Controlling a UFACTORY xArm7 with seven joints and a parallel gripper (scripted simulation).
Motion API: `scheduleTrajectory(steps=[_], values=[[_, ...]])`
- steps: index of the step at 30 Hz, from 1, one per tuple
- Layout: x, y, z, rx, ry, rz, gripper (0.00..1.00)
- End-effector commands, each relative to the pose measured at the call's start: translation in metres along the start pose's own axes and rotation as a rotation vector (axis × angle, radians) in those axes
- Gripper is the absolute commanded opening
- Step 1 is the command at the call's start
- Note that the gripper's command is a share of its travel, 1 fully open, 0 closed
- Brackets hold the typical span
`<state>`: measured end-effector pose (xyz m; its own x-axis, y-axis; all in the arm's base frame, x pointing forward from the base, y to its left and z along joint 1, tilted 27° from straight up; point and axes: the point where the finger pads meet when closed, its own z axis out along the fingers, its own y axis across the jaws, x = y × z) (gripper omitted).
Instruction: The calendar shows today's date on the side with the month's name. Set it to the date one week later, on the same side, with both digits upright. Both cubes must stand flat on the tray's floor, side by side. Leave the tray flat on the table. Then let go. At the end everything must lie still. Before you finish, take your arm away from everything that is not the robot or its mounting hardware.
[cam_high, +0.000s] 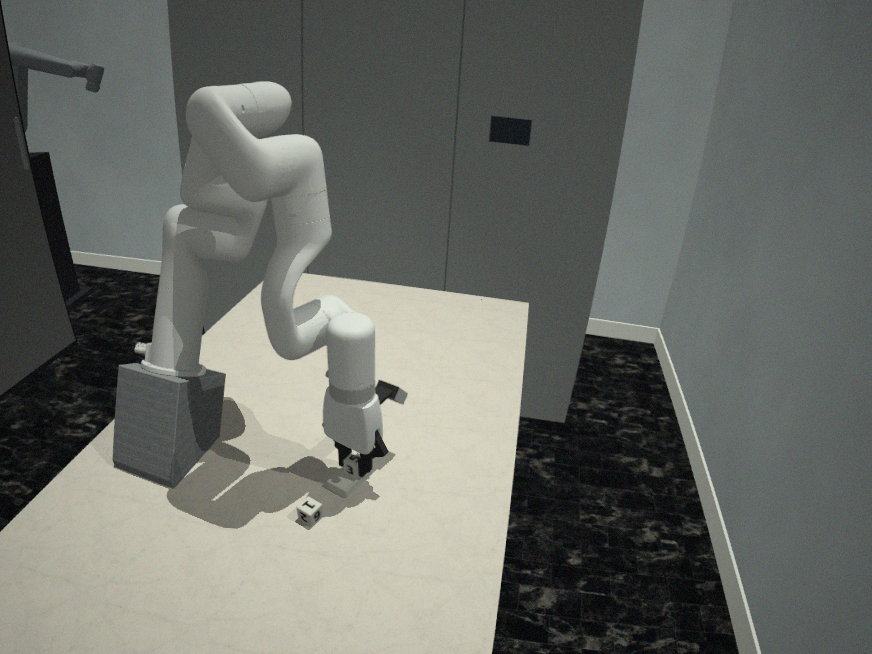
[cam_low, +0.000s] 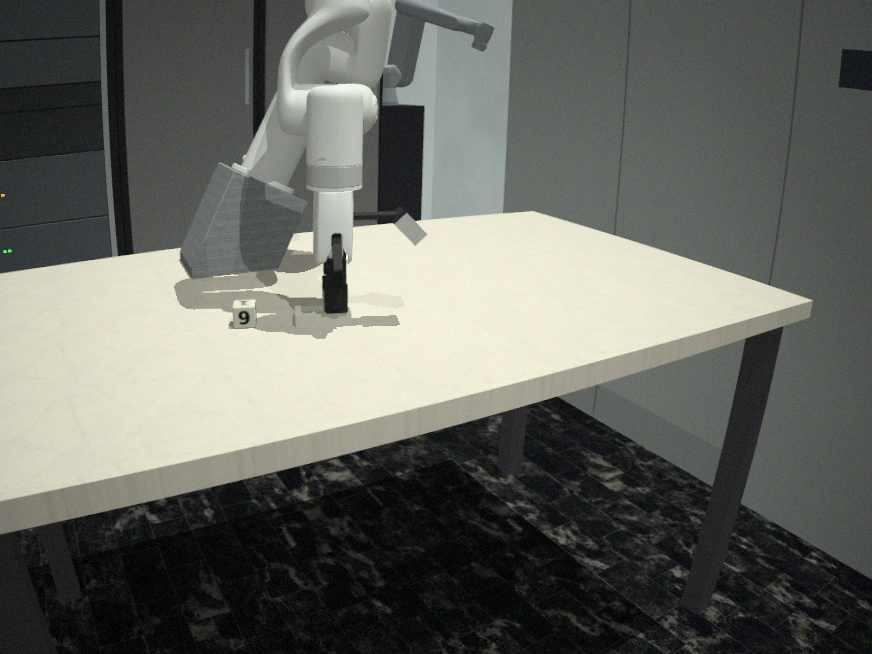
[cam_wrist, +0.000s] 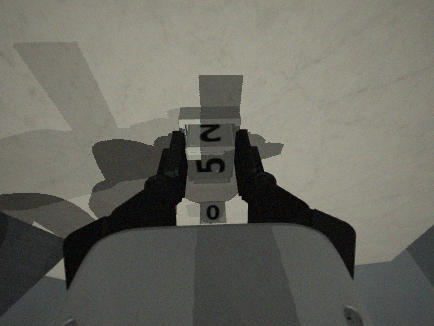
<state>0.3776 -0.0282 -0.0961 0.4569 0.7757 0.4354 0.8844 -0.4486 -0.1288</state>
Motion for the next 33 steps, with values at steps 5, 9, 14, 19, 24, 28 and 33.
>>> scheduleTrajectory(steps=[5,9,14,19,24,28,33], values=[[0.0,0.001,-0.001,-0.003,-0.001,0.0,0.49],[0.0,0.001,-0.001,-0.003,-0.001,0.0,0.49],[0.0,0.001,-0.001,-0.003,-0.001,0.0,0.49],[0.0,0.001,-0.006,-0.003,-0.001,0.0,0.49],[0.0,0.001,-0.024,-0.003,-0.001,0.0,0.49],[0.0,0.001,-0.035,-0.003,-0.001,0.0,0.49],[0.0,0.001,-0.063,-0.003,-0.001,0.0,0.49]])
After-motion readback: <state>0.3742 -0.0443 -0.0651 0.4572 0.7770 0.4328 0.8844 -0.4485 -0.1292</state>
